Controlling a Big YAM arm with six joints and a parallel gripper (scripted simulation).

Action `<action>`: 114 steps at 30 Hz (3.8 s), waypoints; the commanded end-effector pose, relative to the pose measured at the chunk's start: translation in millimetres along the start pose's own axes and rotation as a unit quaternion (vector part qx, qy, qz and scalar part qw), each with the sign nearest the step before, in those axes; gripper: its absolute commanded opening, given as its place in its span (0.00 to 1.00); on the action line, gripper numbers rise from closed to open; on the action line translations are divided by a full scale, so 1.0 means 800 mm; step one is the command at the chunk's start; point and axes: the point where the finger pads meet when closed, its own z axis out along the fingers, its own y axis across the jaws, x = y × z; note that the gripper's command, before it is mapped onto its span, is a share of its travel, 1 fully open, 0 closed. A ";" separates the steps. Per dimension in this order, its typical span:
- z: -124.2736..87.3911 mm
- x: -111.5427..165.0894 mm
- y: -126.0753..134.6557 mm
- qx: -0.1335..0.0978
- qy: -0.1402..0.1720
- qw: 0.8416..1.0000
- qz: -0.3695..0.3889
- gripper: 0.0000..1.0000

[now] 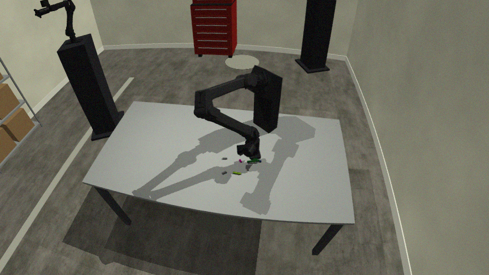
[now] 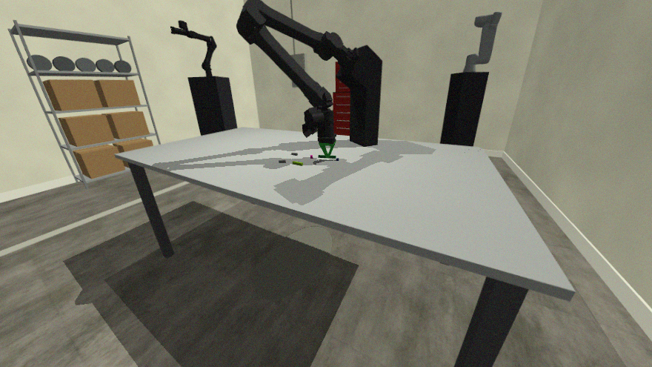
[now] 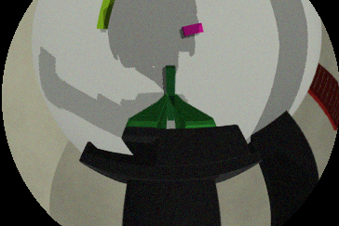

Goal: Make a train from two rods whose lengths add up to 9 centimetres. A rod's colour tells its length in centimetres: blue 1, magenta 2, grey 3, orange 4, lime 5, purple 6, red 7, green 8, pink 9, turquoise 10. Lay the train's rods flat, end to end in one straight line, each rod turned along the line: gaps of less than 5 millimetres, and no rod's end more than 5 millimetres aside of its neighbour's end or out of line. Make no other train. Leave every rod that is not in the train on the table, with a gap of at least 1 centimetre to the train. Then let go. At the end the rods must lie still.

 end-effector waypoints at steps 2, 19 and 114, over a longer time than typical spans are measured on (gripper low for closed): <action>-0.007 0.014 -0.008 0.002 0.006 1.000 -0.005 0.04; 0.013 -0.003 -0.006 0.001 -0.004 1.000 0.000 0.04; -0.111 0.010 -0.008 0.002 0.007 1.000 -0.005 0.23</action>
